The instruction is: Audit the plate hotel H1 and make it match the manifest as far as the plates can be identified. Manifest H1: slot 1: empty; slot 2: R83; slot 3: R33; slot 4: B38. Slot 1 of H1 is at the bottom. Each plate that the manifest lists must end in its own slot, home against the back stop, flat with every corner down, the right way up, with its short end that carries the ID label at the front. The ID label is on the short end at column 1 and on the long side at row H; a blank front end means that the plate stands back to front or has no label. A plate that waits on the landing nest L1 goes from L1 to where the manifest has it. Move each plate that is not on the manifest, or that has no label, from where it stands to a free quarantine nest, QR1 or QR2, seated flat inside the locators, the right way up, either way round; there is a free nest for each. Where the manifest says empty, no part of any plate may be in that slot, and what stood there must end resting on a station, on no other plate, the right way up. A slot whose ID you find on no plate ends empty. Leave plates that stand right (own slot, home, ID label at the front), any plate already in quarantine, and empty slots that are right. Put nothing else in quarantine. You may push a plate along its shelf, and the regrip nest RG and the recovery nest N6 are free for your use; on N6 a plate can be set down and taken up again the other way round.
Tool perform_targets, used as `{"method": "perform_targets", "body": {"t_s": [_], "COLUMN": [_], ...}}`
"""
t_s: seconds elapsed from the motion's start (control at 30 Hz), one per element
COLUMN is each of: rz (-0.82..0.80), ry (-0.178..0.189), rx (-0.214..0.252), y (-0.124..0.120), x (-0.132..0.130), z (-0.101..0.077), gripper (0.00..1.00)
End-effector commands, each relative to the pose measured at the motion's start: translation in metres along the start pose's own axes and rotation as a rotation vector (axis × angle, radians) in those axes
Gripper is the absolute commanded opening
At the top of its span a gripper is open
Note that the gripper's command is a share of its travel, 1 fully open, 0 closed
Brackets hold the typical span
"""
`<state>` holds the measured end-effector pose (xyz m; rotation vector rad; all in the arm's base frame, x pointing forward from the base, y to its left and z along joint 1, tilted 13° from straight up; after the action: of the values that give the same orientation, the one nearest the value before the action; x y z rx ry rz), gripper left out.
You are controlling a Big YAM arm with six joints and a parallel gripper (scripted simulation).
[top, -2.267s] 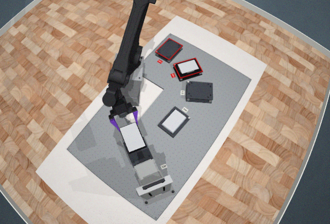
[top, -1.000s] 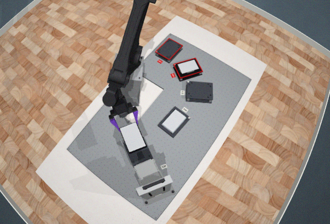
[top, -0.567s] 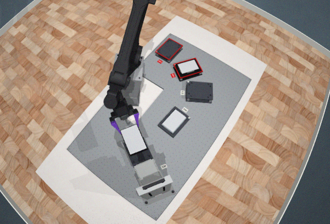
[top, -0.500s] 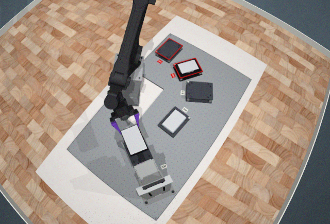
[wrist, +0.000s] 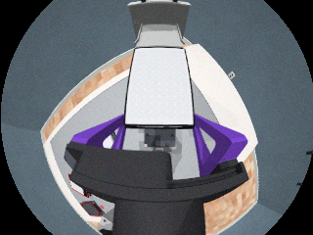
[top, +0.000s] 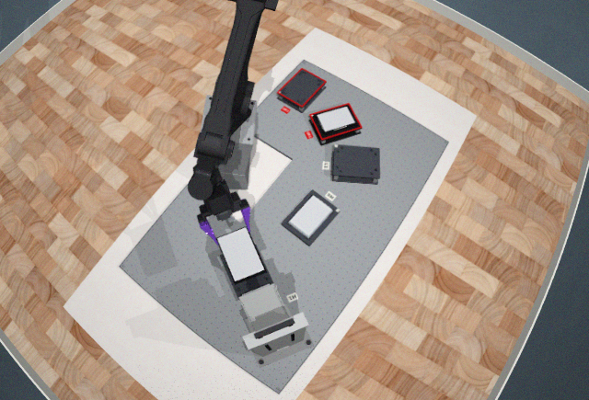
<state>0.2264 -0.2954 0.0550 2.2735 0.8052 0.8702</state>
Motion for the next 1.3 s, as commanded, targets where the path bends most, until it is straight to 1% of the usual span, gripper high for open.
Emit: {"method": "perform_targets", "body": {"t_s": [0.0,0.1,0.27,0.37,0.4,0.5,0.67,0.8,0.97,1.03,1.2,1.27], "rz": [-0.034,-0.03,-0.034,-0.032,-0.025,-0.033,-0.029,-0.033,-0.028,-0.032,-0.027,-0.032], "ry": [0.004,-0.001,0.004,0.002,-0.006,0.005,0.0,0.006,-0.001,0.006,0.0,0.007], "rx": [-0.062,-0.065,-0.063,-0.064,-0.069,-0.063,-0.066,-0.064,-0.07,-0.064,-0.067,-0.064], "y": [0.038,0.041,0.044,0.045,0.046,0.047,0.051,0.054,0.057,0.057,0.061,0.062], "x": [0.001,-0.001,0.003,0.002,-0.002,0.004,0.003,0.006,0.004,0.007,0.005,0.009], "z": [0.005,0.006,0.011,0.011,0.009,0.014,0.017,0.021,0.02,0.024,0.027,0.029], "gripper": [0.86,0.86,0.86,0.86,0.86,0.86,0.86,0.86,0.86,0.86,0.86,0.86]}}
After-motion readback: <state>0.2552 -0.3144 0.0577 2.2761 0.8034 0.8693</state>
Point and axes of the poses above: the point where the finger pads meet when closed, its own z axis out along the fingers, its own x axis across the jaws, y = z × x, the point moved 1 cm from there along -z, back along the fingers, and after that the axes turned 14 degrees about z, right-handed, at the moved point
